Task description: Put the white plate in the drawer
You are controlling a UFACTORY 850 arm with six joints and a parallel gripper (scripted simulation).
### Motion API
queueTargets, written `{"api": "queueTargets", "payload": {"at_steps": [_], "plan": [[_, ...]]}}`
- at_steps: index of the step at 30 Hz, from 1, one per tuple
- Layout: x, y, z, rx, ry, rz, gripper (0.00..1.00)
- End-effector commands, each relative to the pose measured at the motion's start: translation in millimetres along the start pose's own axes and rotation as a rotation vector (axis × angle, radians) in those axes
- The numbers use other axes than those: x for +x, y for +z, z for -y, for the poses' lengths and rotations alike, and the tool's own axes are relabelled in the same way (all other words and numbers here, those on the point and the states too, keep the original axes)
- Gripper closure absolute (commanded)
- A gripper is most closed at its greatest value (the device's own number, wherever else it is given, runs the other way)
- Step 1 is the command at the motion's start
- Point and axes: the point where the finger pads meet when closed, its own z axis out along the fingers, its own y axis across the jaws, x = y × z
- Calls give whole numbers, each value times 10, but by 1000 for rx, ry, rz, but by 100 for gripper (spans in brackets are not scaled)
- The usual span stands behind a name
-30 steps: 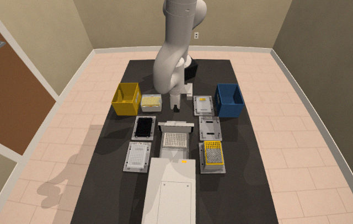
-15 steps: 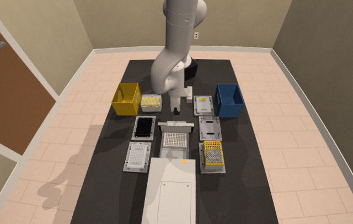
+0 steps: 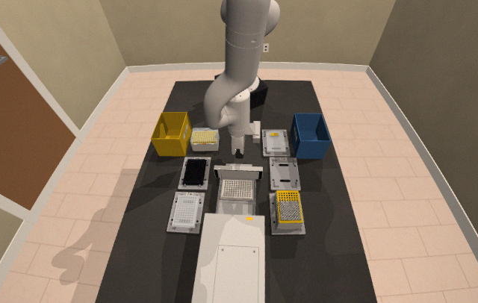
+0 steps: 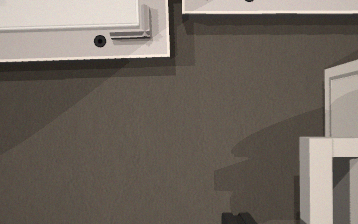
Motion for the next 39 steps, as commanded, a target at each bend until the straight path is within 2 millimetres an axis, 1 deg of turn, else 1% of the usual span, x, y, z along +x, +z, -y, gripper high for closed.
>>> {"api": "queueTargets", "payload": {"at_steps": [1, 5, 39], "plan": [[0, 63, -7, -4, 0, 2, 100], [0, 130, -7, -4, 0, 2, 100], [0, 130, -7, -4, 0, 2, 100]]}}
